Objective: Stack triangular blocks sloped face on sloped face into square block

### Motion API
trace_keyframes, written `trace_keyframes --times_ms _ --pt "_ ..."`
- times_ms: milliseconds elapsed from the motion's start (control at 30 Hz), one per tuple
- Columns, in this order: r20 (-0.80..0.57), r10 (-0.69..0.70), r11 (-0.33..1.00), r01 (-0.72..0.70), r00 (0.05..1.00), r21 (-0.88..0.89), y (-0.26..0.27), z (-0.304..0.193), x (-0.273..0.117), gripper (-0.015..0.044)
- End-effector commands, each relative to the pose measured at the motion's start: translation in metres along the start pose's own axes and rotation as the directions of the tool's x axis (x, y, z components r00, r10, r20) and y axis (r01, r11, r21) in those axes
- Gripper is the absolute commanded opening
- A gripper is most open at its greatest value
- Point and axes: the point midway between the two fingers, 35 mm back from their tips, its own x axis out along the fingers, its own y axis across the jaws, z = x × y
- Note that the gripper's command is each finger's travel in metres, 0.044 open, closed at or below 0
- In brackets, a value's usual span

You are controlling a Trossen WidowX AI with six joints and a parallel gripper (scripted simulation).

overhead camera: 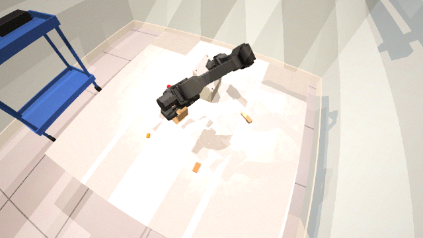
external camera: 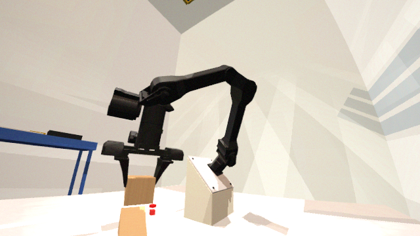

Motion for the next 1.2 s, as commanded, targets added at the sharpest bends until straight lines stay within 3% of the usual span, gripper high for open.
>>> trace_keyframes --times_ms 0,600,1167 --pt "-0.004 -0.006 1.0 0.006 1.0 0.007 -0.002 0.005 0.021 0.0" --pt "-0.005 -0.007 1.0 0.007 1.0 0.007 -0.006 0.019 0.07 0.0" --pt "-0.012 -0.001 1.0 0.001 1.0 0.008 -0.006 0.019 0.07 0.0"
